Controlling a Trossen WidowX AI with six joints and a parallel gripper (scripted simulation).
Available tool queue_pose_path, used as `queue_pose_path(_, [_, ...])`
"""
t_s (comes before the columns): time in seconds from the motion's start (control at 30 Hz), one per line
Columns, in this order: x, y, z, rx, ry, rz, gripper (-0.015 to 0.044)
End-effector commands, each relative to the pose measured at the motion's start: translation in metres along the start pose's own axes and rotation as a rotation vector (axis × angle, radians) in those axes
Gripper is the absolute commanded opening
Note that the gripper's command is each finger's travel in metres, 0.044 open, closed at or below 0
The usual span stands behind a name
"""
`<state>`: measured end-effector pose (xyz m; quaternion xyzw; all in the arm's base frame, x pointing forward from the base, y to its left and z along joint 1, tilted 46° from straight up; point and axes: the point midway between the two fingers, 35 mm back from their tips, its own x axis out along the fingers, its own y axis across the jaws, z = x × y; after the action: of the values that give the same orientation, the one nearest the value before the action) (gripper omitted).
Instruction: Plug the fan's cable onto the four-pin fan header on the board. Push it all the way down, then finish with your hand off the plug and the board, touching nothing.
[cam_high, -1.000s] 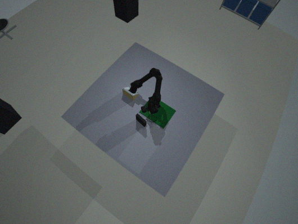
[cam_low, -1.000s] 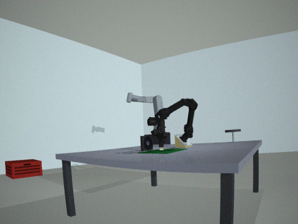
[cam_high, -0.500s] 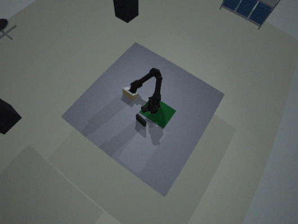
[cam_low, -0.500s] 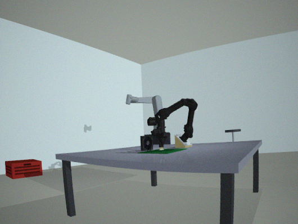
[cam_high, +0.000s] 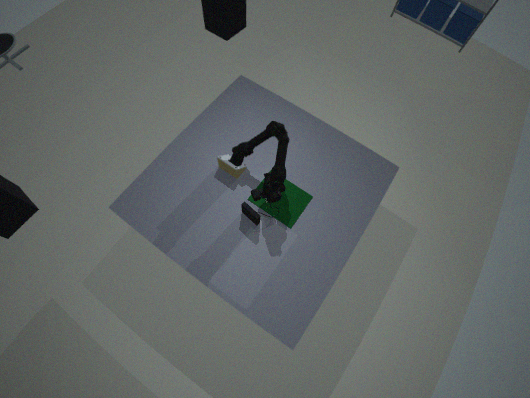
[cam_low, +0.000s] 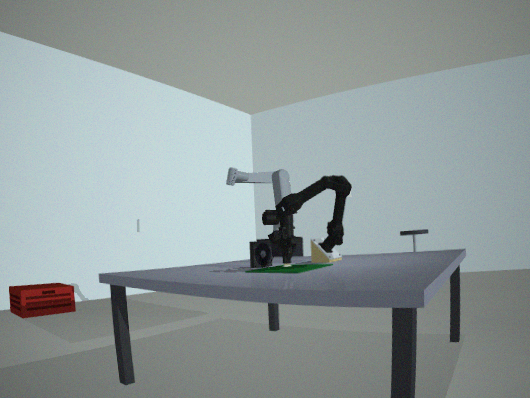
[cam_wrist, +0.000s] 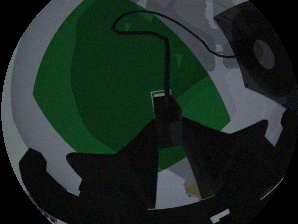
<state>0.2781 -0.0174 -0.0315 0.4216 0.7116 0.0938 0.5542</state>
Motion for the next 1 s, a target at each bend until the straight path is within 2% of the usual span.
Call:
queue_pose_path(0.0, [0.003, 0.000, 0.000, 0.005, 0.003, 0.006, 0.0000])
queue_pose_path(0.47, [0.011, 0.000, 0.000, 0.005, 0.003, 0.006, 0.0000])
queue_pose_path(0.8, [0.008, 0.000, 0.000, 0.002, -0.002, 0.003, 0.0260])
queue_pose_path(0.9, [0.005, 0.000, 0.000, 0.002, -0.002, 0.003, 0.0260])
queue_pose_path(0.97, [-0.019, 0.000, 0.001, 0.004, -0.001, 0.002, 0.0260])
